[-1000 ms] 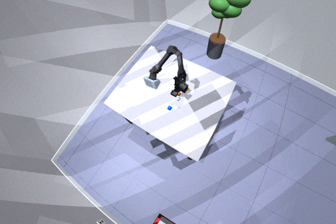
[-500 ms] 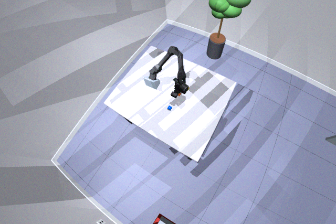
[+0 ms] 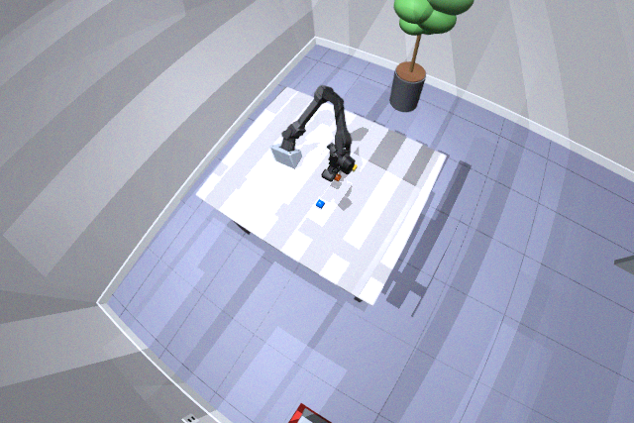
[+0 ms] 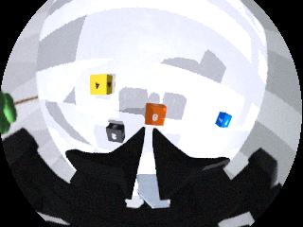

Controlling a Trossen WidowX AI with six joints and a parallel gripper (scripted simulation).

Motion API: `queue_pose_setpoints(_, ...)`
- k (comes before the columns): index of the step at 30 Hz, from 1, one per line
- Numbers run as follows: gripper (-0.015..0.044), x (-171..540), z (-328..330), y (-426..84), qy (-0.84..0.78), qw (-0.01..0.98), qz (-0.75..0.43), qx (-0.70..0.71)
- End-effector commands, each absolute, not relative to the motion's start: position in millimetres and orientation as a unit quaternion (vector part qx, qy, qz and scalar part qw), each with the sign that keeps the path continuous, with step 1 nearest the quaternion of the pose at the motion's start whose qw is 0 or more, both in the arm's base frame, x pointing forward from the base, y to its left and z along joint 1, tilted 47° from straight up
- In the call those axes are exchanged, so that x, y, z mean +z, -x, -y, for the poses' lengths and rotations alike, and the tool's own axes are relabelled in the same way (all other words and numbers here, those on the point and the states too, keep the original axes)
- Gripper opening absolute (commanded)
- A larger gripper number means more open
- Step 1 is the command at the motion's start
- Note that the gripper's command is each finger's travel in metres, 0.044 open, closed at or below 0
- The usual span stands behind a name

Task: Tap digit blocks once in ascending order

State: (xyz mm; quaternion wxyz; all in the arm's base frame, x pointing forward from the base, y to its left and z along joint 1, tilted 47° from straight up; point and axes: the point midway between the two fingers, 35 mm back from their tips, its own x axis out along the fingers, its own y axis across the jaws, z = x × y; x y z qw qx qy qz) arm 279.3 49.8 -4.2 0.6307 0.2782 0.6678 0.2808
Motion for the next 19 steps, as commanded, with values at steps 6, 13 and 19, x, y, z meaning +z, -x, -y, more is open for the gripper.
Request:
queue_pose_setpoints(6,0.0256,117.6,-86.3,-272.5,-0.273,0.634,-0.666,0.282)
queue_pose_setpoints(13,0.04,173.8,-104.7,-247.1,-0.275,0.633,-0.666,0.284)
queue_pose_setpoints(19,0.04,173.8,-104.7,-247.1,-0.275,0.633,-0.666,0.284)
